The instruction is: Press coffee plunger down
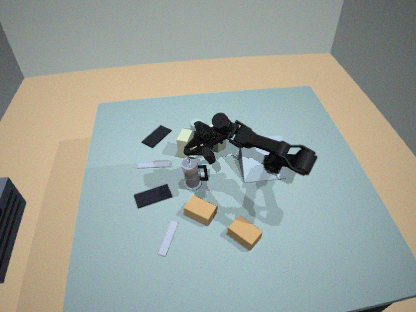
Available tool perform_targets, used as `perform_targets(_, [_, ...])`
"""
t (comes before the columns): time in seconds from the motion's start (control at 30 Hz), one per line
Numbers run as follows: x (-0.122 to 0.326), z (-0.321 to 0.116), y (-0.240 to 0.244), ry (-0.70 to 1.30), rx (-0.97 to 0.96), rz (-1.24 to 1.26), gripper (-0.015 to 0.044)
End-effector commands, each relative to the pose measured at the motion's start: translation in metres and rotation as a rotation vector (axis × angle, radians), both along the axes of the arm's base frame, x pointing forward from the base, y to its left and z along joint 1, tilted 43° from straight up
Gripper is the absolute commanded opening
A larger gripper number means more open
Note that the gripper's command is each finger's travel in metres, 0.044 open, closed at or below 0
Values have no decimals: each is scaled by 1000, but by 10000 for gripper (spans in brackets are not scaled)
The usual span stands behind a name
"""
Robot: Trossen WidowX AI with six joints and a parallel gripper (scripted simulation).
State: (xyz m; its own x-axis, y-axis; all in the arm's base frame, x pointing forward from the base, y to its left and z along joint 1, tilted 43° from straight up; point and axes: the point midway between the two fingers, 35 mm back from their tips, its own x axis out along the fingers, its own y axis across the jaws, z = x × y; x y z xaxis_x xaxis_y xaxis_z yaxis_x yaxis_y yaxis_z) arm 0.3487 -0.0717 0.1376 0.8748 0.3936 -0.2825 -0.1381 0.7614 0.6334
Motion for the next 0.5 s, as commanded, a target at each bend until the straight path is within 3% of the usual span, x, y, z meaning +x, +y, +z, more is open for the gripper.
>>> perform_targets(0.0, [-4,-23,19,55,35,30,111])
perform_targets(0.47, [4,-30,27,52,37,29,111])
